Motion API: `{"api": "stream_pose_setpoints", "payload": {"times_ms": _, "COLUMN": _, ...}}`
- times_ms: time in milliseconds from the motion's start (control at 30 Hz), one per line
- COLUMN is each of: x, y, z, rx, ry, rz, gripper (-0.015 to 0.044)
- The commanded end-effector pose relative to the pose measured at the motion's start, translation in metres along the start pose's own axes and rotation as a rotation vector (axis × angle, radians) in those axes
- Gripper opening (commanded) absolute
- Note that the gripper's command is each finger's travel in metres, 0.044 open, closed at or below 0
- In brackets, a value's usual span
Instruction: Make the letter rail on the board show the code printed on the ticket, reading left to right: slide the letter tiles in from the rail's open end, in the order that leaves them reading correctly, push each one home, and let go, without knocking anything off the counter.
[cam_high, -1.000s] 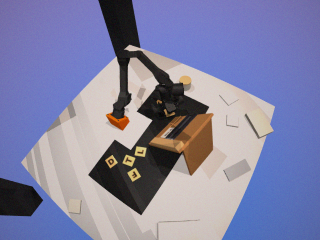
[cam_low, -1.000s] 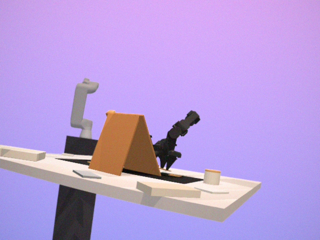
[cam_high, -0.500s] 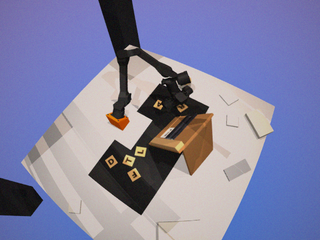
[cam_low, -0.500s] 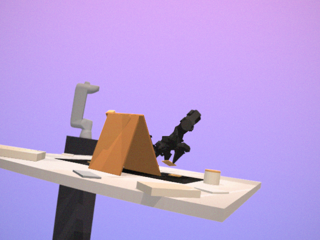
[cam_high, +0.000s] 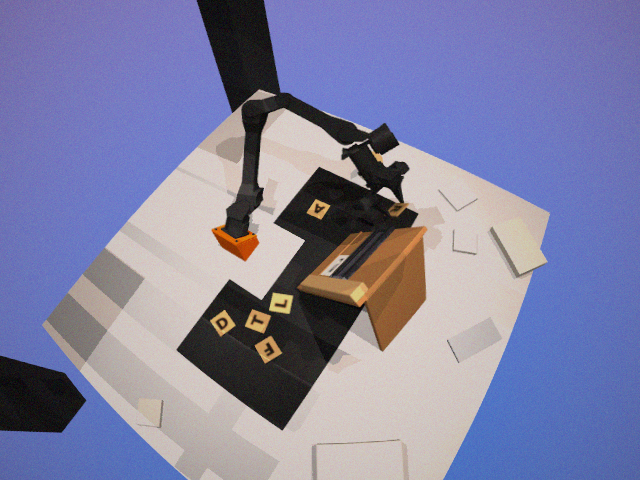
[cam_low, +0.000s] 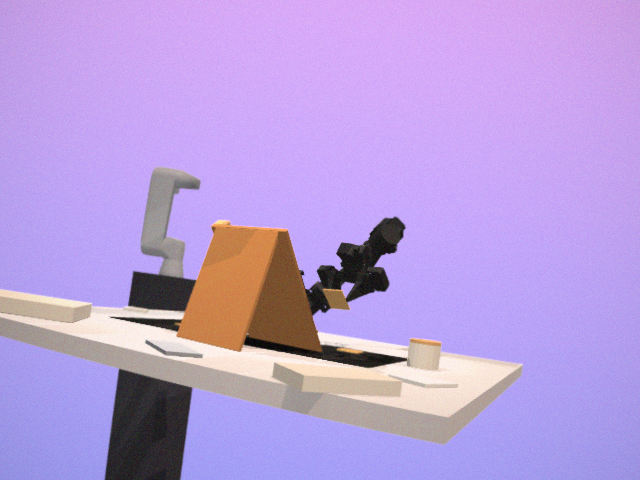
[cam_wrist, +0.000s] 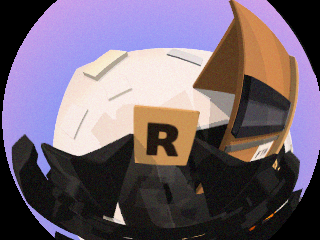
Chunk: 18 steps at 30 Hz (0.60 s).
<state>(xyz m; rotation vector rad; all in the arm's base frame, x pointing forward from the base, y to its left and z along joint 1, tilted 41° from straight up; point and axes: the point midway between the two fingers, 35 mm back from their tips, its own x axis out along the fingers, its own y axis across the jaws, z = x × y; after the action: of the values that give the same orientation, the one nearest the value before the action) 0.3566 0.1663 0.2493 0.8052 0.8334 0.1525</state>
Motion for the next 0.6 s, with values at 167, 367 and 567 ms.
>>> {"api": "stream_pose_setpoints", "payload": {"times_ms": 167, "x": -0.0027, "y": 0.016, "z": 0.0307, "rx": -0.071, "ry": -0.13, "rz": -0.002, "gripper": 0.0}}
{"api": "stream_pose_setpoints", "payload": {"times_ms": 367, "x": -0.0026, "y": 0.0157, "z": 0.0304, "rx": -0.071, "ry": -0.13, "rz": -0.002, "gripper": 0.0}}
{"api": "stream_pose_setpoints", "payload": {"times_ms": 567, "x": -0.0027, "y": 0.0158, "z": 0.0306, "rx": -0.071, "ry": -0.13, "rz": -0.002, "gripper": 0.0}}
